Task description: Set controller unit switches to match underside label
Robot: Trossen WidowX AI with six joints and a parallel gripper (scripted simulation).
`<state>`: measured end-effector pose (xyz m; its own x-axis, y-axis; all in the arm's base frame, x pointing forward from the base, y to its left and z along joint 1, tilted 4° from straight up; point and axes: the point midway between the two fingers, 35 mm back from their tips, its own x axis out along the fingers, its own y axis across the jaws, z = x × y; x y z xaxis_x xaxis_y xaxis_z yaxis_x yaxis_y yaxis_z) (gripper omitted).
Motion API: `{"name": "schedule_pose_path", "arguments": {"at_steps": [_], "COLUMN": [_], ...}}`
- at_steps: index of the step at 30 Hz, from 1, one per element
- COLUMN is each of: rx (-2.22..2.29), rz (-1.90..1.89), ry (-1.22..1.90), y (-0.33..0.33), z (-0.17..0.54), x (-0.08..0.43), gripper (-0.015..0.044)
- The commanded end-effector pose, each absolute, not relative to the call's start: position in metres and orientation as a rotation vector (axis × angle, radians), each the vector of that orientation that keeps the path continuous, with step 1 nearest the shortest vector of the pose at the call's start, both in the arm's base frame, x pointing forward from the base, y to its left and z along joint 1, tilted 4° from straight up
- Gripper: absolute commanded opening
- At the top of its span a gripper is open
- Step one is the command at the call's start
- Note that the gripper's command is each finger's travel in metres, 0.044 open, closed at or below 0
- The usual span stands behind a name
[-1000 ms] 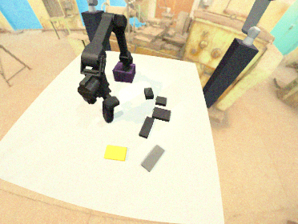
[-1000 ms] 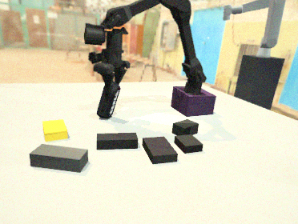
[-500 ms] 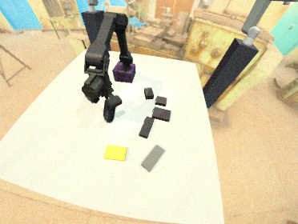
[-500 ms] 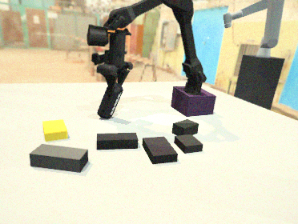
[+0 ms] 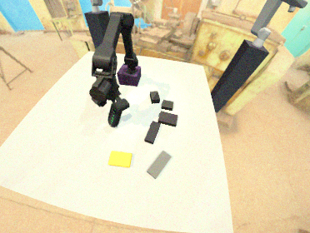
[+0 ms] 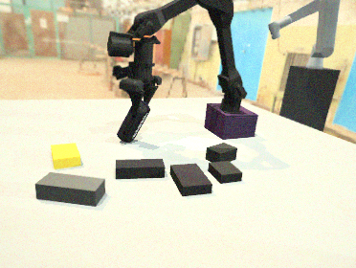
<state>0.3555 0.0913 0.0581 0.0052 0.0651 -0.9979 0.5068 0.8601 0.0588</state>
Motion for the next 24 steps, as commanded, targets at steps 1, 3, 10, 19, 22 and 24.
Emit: {"name": "schedule_pose_path", "arguments": {"at_steps": [1,3,10,19,22,24], "rx": [0.47,0.471,0.471,0.471,0.471,0.471], "rz": [-0.374,-0.374,-0.374,-0.374,-0.374,-0.374], "ry": [1.557,1.557,1.557,1.558,1.558,1.558], "y": [0.092,0.093,0.096,0.099,0.101,0.101], "z": [0.05,0.05,0.047,0.044,0.043,0.043], "x": [0.351,0.35,0.346,0.34,0.338,0.337], "gripper": [0.0338,0.0338,0.0338,0.0338,0.0338,0.0338]}}
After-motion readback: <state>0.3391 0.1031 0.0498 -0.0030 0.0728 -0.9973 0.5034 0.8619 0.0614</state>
